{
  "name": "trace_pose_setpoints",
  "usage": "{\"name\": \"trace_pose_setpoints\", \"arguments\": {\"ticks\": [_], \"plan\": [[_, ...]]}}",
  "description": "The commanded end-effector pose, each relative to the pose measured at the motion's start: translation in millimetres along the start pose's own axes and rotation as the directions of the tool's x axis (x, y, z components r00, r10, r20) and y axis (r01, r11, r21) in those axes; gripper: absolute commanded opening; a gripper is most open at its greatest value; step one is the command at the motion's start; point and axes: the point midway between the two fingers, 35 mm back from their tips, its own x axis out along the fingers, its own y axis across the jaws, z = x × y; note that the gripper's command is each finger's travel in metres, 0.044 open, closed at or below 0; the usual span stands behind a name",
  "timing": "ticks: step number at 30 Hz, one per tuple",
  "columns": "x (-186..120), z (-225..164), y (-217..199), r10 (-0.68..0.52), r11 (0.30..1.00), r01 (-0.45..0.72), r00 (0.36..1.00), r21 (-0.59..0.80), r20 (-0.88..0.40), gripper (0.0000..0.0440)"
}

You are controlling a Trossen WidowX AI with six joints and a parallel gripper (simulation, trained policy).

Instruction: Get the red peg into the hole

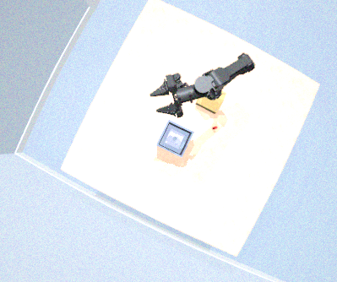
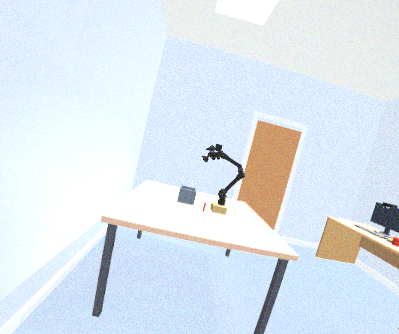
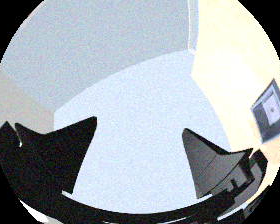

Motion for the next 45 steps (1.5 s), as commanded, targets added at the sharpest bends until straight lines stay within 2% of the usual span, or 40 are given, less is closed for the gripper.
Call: {"name": "trace_pose_setpoints", "arguments": {"ticks": [1, 11, 21, 34, 45], "plan": [[-3, -17, -24, -0.097, 0.995, 0.098, 0.994, 0.031, -0.058, 0.044], [-18, -49, -79, -0.311, 0.945, 0.323, 0.936, 0.055, -0.166, 0.044], [-45, -75, -135, -0.514, 0.846, 0.533, 0.823, 0.016, -0.241, 0.044], [-95, -92, -209, -0.747, 0.656, 0.74, 0.61, -0.149, -0.265, 0.0437], [-147, -85, -270, -0.901, 0.433, 0.822, 0.394, -0.369, -0.181, 0.0434]]}}
